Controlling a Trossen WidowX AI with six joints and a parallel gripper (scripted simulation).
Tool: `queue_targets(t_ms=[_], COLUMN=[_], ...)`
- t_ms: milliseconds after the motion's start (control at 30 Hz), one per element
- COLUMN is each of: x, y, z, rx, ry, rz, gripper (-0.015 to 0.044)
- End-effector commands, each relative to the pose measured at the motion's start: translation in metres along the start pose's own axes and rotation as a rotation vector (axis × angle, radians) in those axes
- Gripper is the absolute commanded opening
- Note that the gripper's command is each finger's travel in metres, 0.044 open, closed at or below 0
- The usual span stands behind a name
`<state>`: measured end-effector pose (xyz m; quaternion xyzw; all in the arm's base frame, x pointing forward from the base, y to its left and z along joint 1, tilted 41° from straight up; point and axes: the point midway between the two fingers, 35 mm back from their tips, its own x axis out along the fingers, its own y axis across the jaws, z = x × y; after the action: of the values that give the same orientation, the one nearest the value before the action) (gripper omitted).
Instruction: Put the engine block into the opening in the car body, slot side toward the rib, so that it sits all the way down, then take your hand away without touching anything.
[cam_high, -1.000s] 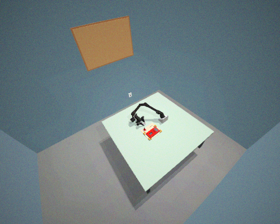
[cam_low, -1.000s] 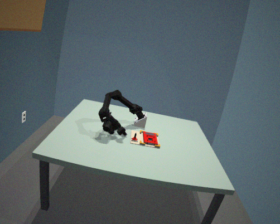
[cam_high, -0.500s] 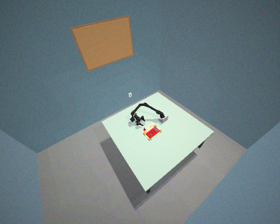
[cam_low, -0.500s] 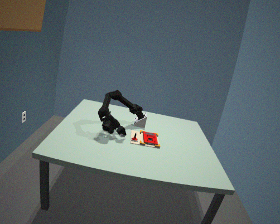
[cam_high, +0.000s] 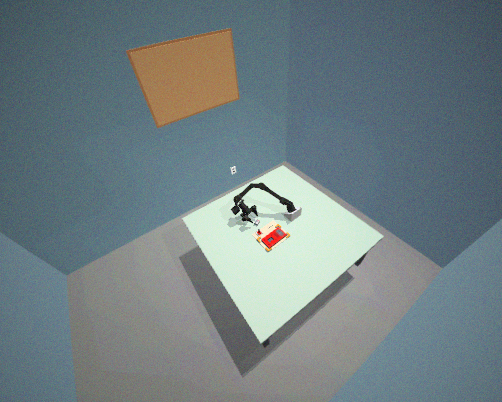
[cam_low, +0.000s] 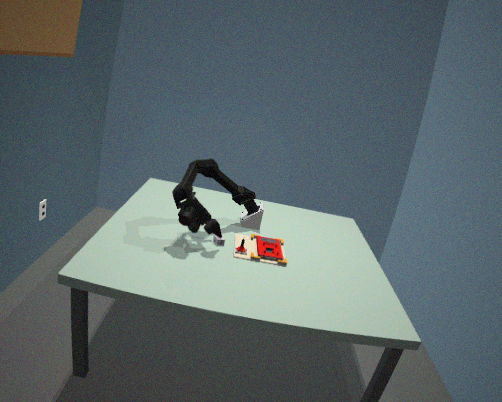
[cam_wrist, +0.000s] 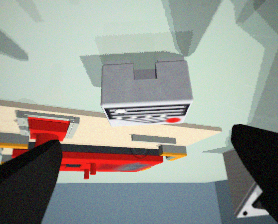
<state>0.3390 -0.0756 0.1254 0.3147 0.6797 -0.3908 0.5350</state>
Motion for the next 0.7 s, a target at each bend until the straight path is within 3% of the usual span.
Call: queue_targets(t_ms=[0,433,667], x=[0.0005,0.0006,0.0036], y=[0.0,0.0,0.0011], z=[0.0,-0.0001,-0.0033], rx=[0.0,0.004,0.173], ry=[0.001,-0.001,-0.093], rz=[-0.001,-0.002,-0.023], gripper=[0.044,0.044,0.044])
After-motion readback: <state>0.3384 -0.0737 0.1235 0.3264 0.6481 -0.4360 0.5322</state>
